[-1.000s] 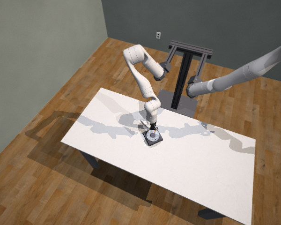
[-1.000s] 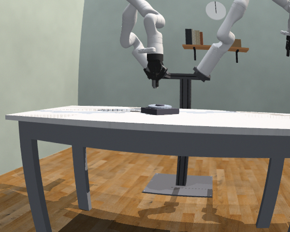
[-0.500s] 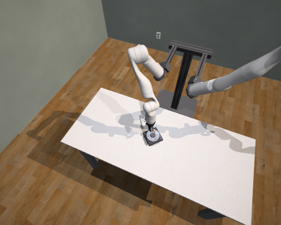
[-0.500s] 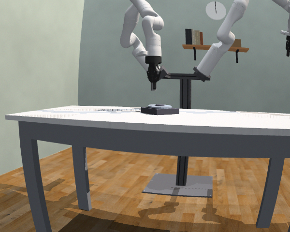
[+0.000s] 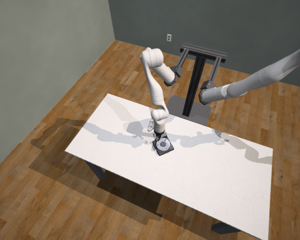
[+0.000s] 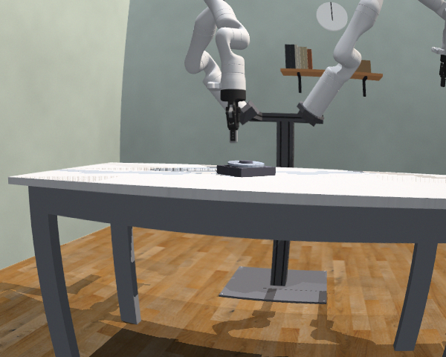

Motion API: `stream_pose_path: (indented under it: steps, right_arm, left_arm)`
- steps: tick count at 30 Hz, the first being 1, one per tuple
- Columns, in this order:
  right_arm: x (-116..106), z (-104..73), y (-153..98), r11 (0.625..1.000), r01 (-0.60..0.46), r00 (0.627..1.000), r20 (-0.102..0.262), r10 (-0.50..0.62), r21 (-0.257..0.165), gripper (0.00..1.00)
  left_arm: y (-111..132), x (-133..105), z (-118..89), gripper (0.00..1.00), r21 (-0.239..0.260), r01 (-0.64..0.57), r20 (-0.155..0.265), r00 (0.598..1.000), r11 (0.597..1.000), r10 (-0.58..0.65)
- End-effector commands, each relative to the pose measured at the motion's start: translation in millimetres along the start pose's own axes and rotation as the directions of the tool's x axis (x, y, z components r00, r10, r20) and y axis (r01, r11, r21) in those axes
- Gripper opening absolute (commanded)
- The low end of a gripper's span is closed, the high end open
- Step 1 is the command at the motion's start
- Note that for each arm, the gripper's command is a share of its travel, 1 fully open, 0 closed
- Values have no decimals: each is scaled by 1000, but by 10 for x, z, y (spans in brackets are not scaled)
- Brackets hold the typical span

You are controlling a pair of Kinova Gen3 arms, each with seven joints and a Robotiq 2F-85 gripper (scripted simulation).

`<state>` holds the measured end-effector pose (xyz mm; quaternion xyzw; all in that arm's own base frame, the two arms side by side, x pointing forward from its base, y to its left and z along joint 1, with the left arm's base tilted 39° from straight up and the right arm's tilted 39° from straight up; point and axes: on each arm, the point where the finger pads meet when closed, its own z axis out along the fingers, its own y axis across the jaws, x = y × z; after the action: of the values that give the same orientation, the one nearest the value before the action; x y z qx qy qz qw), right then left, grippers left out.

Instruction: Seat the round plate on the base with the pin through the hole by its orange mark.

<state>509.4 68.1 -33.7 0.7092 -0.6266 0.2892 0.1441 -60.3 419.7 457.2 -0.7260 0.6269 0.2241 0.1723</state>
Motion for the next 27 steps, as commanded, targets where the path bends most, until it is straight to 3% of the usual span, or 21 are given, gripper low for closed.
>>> stream_pose_path:
  steps: [1, 5, 7, 10, 21, 22, 24, 27]
  right_arm:
    - [21, 22, -10, 988, -152, 988, -2, 152, 8, 99]
    - [46, 48, -19, 958, -287, 958, -1, 287, 10, 99]
    - [46, 48, -19, 958, -287, 958, -1, 287, 10, 99]
    - [64, 66, -25, 925, -380, 925, 1, 380, 11, 99]
    - [127, 124, -50, 750, -661, 751, 7, 661, 16, 99]
    - [133, 128, -53, 732, -681, 732, 8, 681, 16, 99]
    - [133, 128, -53, 732, -681, 732, 8, 681, 16, 99]
    - [148, 141, -59, 676, -737, 676, 10, 737, 17, 99]
  left_arm:
    - [4, -3, -6, 1000, 0, 1, 1, 1000, 1000, -1]
    - [4, -3, -6, 1000, 0, 1, 1, 1000, 1000, -1]
    - [4, -3, -6, 1000, 0, 1, 1, 1000, 1000, -1]
    - [4, -3, -6, 1000, 0, 1, 1, 1000, 1000, -1]
    - [4, -3, -6, 1000, 0, 1, 1, 1000, 1000, -1]
    - [4, -3, -6, 1000, 0, 1, 1, 1000, 1000, -1]
    - [4, -3, -6, 1000, 0, 1, 1, 1000, 1000, -1]
    - [4, -3, -6, 1000, 0, 1, 1, 1000, 1000, -1]
